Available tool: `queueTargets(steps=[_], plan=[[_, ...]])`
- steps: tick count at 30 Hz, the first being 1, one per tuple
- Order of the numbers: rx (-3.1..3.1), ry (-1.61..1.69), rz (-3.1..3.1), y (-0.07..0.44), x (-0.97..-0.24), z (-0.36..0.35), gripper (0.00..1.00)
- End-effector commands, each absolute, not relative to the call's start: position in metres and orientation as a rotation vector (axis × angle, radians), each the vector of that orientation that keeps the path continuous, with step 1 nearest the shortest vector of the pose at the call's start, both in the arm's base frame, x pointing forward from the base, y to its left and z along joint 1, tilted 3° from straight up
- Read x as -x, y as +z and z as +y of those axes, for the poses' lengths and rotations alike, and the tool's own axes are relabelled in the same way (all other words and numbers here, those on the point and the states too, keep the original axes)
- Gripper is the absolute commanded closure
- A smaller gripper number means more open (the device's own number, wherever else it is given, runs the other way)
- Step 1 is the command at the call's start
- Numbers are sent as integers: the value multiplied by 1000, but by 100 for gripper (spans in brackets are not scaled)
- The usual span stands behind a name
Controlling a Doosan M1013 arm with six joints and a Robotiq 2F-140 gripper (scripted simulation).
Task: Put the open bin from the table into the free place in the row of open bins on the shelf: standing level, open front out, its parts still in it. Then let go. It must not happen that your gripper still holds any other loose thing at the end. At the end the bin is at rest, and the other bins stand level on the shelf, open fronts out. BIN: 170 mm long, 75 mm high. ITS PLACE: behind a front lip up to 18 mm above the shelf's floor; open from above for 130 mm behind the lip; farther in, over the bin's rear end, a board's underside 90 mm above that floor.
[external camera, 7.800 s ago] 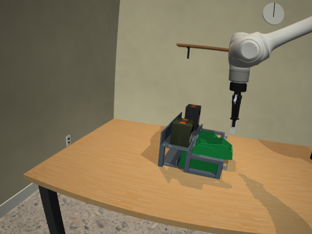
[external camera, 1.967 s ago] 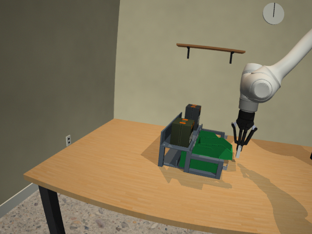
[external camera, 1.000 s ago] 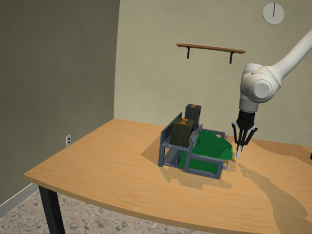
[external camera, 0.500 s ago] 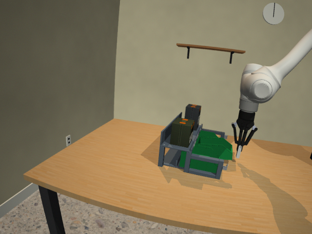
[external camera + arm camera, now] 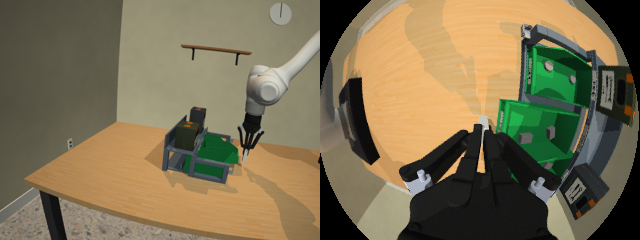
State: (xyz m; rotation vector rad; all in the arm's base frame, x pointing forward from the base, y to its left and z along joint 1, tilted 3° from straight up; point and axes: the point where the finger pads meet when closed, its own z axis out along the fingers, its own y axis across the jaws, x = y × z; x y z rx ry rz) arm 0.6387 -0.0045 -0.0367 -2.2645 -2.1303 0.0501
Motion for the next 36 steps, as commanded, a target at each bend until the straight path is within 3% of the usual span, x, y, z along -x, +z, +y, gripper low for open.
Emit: queueTargets(steps=[1,36], plan=[[2263,48,-2131,-37,-637,-6,100],[2263,48,-2131,-39,-654,-7,100]])
